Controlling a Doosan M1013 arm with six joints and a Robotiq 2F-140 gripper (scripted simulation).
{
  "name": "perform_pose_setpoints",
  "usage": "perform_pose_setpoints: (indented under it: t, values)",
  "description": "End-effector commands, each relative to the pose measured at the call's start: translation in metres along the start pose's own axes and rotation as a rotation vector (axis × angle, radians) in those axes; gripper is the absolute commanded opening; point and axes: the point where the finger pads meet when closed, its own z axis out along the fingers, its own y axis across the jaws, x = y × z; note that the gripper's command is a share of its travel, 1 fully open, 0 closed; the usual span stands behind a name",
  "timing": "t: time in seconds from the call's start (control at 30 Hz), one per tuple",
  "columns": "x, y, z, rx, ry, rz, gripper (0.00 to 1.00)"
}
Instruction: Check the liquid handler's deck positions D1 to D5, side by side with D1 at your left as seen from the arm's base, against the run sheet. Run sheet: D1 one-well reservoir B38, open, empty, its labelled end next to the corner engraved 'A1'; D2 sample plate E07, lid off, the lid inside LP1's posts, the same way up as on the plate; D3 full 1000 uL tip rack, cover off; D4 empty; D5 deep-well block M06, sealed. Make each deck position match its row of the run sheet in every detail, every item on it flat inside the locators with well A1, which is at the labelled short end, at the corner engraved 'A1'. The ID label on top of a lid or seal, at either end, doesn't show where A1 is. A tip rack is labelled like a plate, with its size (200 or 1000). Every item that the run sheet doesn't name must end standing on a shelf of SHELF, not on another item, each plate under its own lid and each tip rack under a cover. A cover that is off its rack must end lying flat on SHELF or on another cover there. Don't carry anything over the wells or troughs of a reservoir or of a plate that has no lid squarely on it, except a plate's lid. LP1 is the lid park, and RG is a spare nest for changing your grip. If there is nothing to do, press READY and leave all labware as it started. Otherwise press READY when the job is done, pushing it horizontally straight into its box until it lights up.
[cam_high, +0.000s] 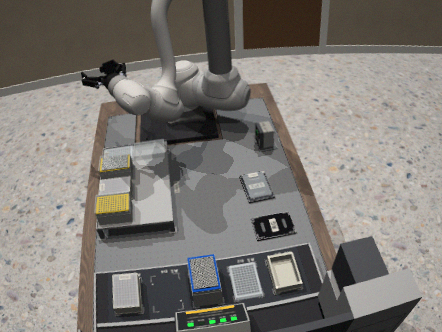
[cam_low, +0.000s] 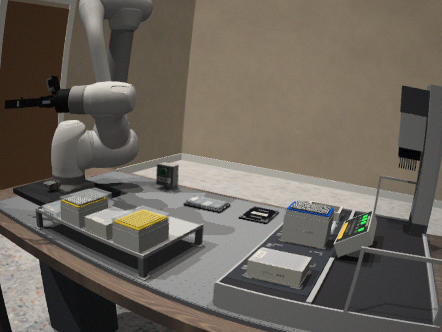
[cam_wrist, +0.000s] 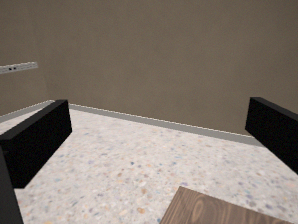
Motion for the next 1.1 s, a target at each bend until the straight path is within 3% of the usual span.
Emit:
perform_pose_setpoints:
  t: [0.0,0.53,0.57,1.03,1.07]
  values:
    - [0.000,0.000,0.000,0.000,0.000,0.000,1.00]
    - [0.000,0.000,0.000,0.000,0.000,0.000,1.00]
    - [-0.002,0.000,-0.006,0.015,-0.008,-0.019,0.79]
    - [-0.011,-0.005,-0.076,0.207,-0.067,-0.214,0.79]
    - [-0.011,-0.005,-0.076,0.207,-0.067,-0.214,0.79]
